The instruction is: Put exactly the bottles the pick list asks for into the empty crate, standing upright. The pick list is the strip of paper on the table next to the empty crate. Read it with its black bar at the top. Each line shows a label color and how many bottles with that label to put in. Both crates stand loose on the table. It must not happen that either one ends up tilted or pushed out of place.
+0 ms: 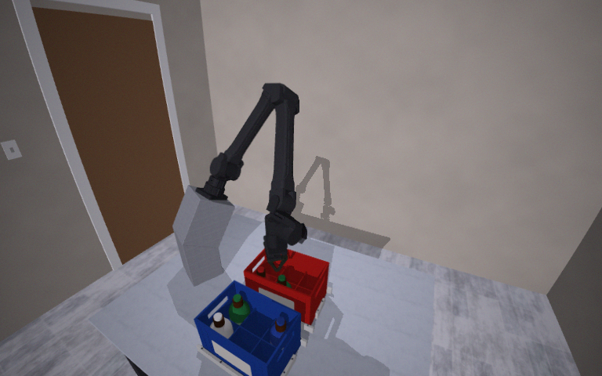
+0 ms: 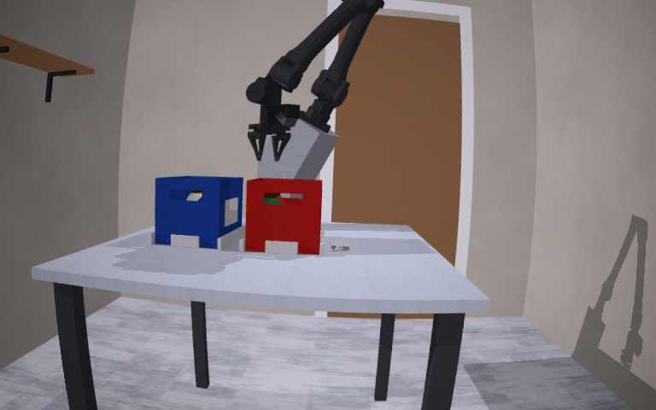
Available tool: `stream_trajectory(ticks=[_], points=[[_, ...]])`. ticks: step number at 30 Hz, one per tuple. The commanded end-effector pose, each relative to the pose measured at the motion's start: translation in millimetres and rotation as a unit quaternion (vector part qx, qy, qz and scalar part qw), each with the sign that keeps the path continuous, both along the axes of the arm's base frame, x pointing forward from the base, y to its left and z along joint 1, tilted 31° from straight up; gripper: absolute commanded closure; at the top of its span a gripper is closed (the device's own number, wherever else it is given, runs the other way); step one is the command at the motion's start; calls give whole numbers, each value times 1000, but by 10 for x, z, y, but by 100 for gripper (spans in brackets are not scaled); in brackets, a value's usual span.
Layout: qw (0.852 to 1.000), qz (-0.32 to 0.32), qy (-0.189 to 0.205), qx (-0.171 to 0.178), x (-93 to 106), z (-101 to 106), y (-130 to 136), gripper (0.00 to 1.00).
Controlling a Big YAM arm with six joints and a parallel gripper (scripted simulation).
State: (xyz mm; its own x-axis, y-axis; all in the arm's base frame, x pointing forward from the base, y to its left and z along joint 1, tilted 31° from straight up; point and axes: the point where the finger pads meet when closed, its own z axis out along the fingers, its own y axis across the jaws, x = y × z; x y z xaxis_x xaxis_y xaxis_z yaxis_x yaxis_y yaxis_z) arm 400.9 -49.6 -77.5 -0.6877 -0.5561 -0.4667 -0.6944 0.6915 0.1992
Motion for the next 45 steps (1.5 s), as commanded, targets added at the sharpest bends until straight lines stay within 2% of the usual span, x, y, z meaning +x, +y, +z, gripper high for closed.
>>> stream_trajectory(ticks=[1, 2, 6, 32, 35, 36, 45], points=[[1000, -1, -13, -5, 35, -87, -204, 39], [1000, -1, -20, -7, 87, -84, -273, 39], [1000, -1, -15, -6, -47, -203, -406, 39], [1000, -1, -8, -5, -613, -812, -1304, 39], [1000, -1, -8, -5, -615, -815, -1306, 39], [1000, 15, -6, -2, -582, -821, -1171, 39], [1000, 15, -16, -10, -533, -854, -1191, 39]])
